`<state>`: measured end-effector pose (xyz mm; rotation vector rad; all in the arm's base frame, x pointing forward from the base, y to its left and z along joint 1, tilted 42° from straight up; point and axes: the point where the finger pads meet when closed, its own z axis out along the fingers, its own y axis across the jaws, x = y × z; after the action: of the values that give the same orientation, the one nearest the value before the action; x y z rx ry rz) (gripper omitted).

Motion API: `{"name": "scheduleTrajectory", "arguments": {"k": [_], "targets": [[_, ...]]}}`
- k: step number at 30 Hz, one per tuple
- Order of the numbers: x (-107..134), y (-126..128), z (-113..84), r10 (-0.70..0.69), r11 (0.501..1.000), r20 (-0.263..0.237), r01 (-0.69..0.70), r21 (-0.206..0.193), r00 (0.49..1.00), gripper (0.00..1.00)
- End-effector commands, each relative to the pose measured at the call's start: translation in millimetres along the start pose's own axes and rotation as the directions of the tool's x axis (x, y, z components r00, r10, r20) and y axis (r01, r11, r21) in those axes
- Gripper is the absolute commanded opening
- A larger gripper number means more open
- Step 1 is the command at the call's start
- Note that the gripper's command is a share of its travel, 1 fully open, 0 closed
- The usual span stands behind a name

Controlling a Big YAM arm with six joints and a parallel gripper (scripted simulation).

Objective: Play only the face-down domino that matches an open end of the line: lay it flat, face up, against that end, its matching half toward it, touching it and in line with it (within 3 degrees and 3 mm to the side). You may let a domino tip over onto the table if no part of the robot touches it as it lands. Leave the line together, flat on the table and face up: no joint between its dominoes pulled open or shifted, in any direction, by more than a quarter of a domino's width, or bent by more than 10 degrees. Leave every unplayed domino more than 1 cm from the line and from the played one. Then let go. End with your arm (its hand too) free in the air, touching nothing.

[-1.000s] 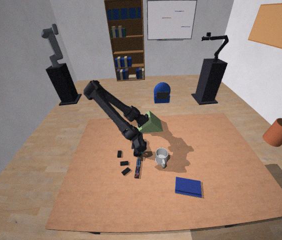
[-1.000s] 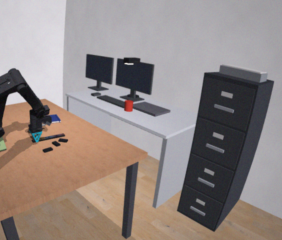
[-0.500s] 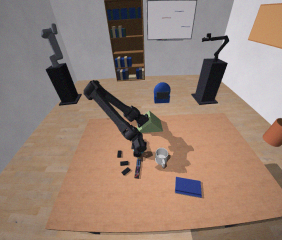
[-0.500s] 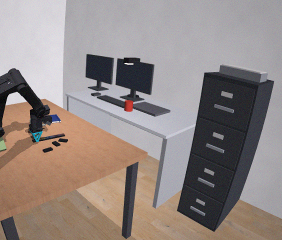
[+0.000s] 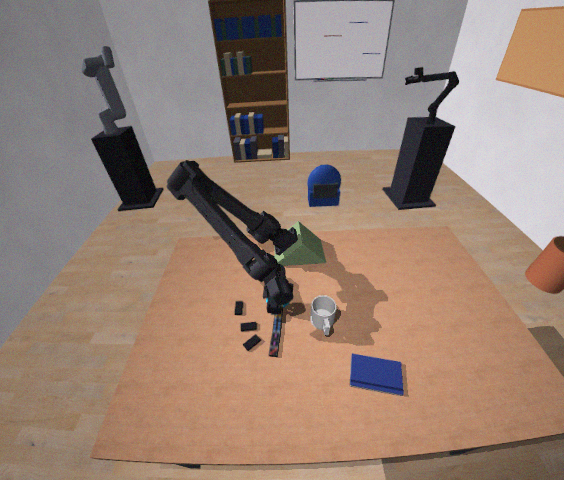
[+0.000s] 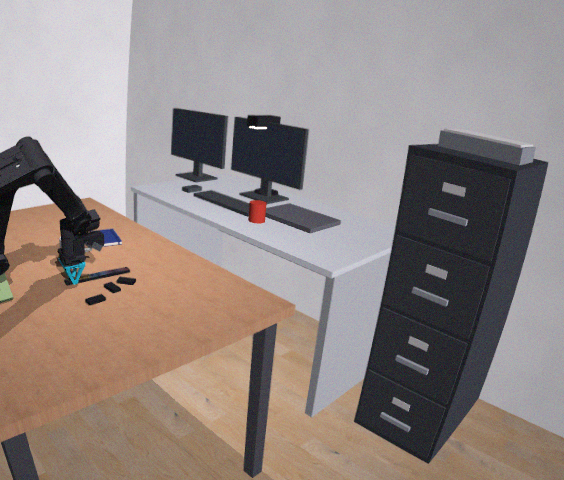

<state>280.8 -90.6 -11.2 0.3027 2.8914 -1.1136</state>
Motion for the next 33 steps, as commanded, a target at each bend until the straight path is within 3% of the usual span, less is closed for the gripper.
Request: {"name": "scheduleTrajectory", "arguments": {"k": [1,33], "targets": [[-4.1,0.2,-1.9,0.003,1.0,0.008,-0.003,-0.002,1.0,0.93],[-12.5,-0.6,-3.0,0.01,1.0,0.016,-0.01,-0.004,1.0,0.93]]}}
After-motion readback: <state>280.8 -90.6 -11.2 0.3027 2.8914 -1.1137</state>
